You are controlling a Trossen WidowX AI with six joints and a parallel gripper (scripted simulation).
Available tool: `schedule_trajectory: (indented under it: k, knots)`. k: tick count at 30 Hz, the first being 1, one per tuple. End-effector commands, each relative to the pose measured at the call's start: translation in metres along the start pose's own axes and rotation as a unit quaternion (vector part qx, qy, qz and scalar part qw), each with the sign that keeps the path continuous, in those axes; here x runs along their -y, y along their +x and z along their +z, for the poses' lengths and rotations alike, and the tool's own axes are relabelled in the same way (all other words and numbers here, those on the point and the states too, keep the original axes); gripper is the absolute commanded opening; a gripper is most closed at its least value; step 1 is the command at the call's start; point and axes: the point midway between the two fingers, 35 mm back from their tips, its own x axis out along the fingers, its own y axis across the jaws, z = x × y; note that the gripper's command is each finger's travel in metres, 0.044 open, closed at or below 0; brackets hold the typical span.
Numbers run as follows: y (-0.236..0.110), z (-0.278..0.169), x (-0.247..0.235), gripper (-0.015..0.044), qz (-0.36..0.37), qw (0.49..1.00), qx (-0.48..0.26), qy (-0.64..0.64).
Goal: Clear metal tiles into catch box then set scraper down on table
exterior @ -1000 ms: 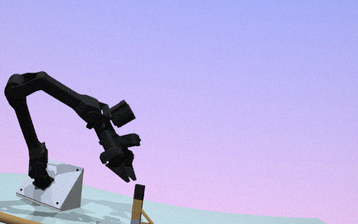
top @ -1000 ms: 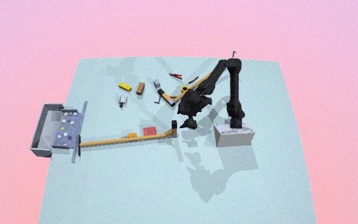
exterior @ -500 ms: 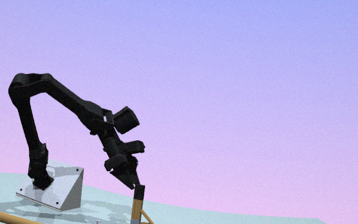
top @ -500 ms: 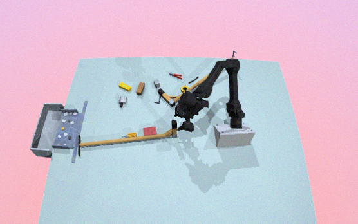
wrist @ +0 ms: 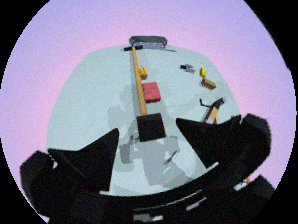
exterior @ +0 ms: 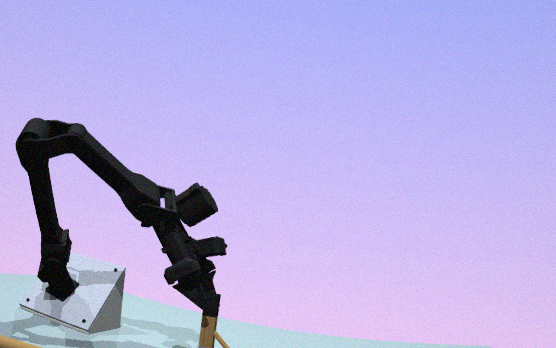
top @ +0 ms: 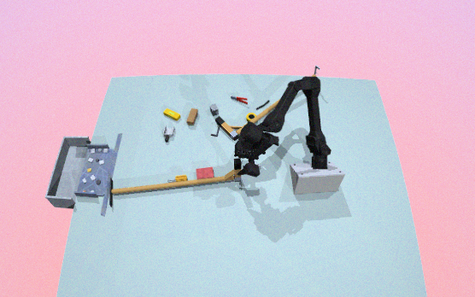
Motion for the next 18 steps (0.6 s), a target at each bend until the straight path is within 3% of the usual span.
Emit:
schedule_trajectory:
  k: [1,17,18]
  knots:
    - [0.008,-0.003,-0.001,0.0440,0.002,1.000,-0.002,-0.004]
    - [0.032,-0.005,0.001,0.0440,-0.001,1.000,0.000,-0.005]
    - [0.027,-0.002,0.002,0.0414,-0.003,1.000,0.001,-0.001]
